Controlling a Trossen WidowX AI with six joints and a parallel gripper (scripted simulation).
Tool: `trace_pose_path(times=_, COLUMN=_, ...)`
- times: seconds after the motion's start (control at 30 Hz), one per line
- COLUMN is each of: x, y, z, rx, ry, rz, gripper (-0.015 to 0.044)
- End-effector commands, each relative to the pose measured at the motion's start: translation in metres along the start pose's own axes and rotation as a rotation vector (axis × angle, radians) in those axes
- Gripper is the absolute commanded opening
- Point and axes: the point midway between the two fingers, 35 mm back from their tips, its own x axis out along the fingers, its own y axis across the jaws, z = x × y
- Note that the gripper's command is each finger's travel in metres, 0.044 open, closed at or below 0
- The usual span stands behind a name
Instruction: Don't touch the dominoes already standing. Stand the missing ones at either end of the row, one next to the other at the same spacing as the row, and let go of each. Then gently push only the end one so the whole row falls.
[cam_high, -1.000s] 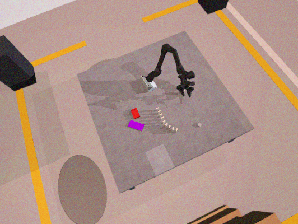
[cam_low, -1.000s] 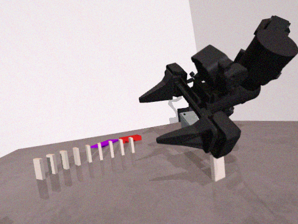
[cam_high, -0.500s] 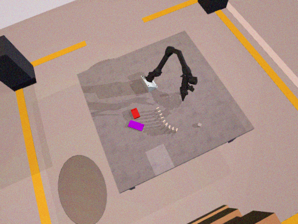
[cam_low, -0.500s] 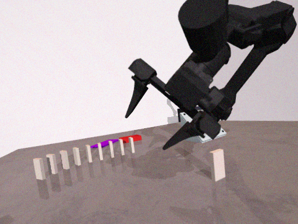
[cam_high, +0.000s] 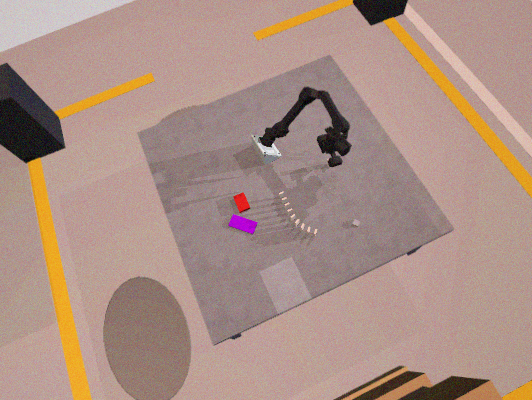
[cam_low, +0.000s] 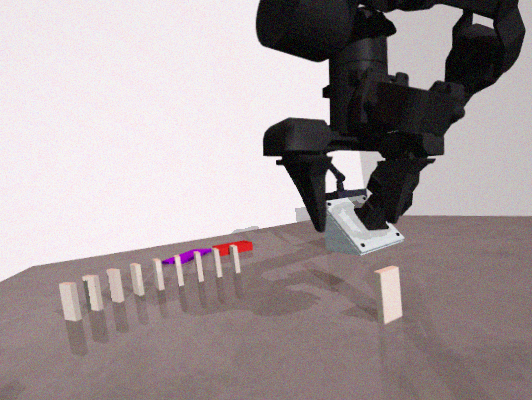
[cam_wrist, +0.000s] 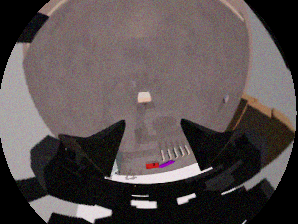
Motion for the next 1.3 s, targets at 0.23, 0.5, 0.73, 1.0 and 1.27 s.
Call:
trace_pose_path(times=0.23, x=-0.009, y=0.008, z=0.017, rx=-0.072, ry=-0.106, rz=0.063, gripper=0.044)
trace_pose_path(times=0.5, x=0.045, y=0.012, z=0.023, rx=-0.073, ry=-0.109, rz=0.062, gripper=0.044)
trace_pose_path(times=0.73, x=0.052, y=0.013, z=0.023, rx=-0.073, ry=-0.111, rz=0.062, gripper=0.044)
trace_pose_path(times=1.0, x=0.064, y=0.015, z=0.025, rx=-0.073, ry=-0.112, rz=0.062, gripper=0.044)
trace_pose_path(times=1.27, x=0.064, y=0.015, z=0.025, rx=-0.073, ry=-0.112, rz=0.062, gripper=0.0256)
